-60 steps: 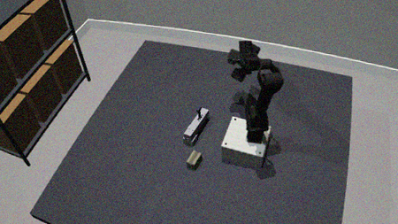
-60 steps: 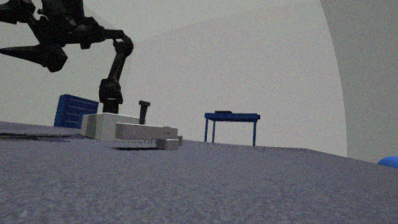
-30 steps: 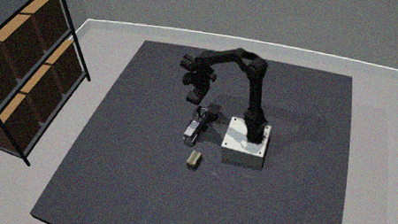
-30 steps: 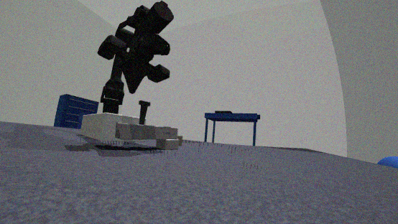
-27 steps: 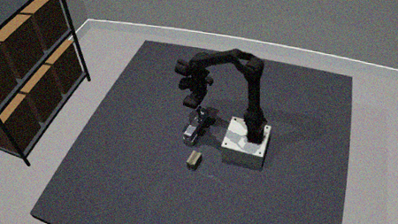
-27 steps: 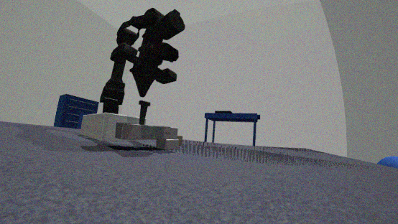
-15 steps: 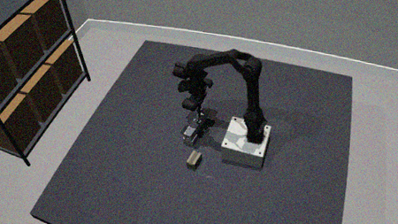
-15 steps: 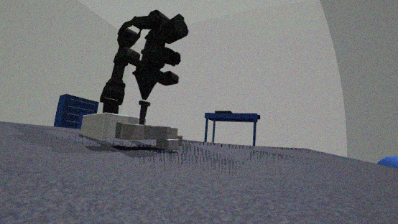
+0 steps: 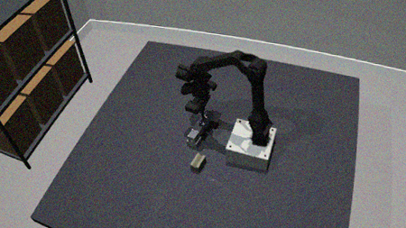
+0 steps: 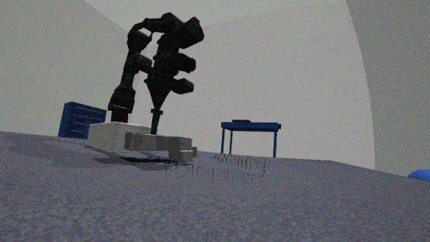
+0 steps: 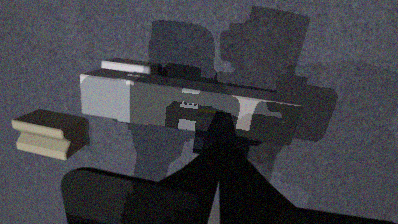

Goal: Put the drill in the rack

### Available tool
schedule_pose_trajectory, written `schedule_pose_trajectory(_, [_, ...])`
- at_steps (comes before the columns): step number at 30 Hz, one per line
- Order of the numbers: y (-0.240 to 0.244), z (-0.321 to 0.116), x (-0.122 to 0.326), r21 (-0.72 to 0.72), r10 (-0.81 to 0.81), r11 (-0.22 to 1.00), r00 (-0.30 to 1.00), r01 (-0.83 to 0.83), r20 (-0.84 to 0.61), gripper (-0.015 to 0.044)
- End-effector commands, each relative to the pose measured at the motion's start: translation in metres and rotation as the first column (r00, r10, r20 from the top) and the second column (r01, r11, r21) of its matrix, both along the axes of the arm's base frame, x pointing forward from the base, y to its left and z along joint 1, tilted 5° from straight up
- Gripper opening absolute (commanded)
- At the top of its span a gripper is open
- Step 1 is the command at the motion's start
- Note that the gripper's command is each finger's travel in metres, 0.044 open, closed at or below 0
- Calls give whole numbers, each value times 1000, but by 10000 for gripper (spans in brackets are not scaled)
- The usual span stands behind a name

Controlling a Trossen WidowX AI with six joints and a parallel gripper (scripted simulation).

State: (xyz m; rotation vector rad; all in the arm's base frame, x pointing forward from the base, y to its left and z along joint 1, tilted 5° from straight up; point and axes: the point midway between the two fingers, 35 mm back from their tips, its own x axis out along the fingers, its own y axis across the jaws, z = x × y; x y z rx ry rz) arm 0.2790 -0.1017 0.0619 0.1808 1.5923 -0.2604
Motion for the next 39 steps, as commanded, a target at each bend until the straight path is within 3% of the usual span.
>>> schedule_pose_trajectory(1, [0, -6, -1, 8, 1, 1000, 1000, -1, -11, 0])
schedule_pose_trajectory(39, [1, -19, -8, 8, 1, 1000, 1000, -1, -11, 0])
